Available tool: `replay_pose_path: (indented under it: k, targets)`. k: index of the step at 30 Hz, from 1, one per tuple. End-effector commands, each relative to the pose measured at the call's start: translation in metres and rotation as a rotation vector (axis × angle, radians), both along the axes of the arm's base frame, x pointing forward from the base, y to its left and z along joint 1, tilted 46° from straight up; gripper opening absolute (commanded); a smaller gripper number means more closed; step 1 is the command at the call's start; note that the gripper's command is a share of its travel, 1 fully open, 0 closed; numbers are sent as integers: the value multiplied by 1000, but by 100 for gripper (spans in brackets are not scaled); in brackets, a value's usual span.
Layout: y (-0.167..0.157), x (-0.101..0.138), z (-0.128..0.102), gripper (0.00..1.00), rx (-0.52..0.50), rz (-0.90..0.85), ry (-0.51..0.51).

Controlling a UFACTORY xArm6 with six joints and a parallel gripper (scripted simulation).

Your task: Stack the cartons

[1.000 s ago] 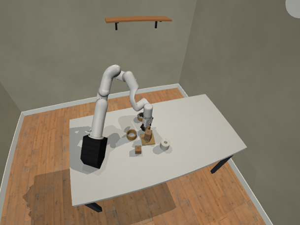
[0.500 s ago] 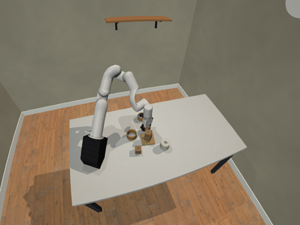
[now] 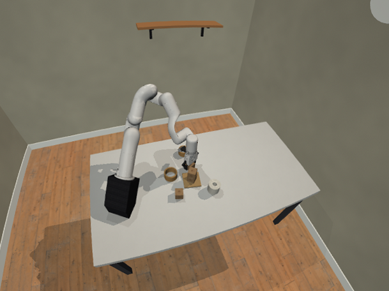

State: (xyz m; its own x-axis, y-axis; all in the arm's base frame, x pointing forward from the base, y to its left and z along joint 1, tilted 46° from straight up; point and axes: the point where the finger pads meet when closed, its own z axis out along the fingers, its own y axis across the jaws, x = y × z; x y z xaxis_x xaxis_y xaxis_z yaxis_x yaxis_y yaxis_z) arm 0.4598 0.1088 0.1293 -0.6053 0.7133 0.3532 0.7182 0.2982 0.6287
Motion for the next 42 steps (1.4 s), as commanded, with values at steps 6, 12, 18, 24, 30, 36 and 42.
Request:
replay_pose_path:
  k: [6, 12, 18, 24, 30, 36, 42]
  targets:
    - [-1, 1, 1, 100, 0, -1, -2]
    - [-1, 1, 1, 0, 0, -1, -2]
    - [-1, 1, 1, 0, 0, -1, -2]
    - [-1, 1, 1, 0, 0, -1, -2]
    - [-1, 1, 1, 0, 0, -1, -2]
    - [-1, 1, 1, 0, 0, -1, -2]
    - [-1, 1, 1, 0, 0, -1, -2]
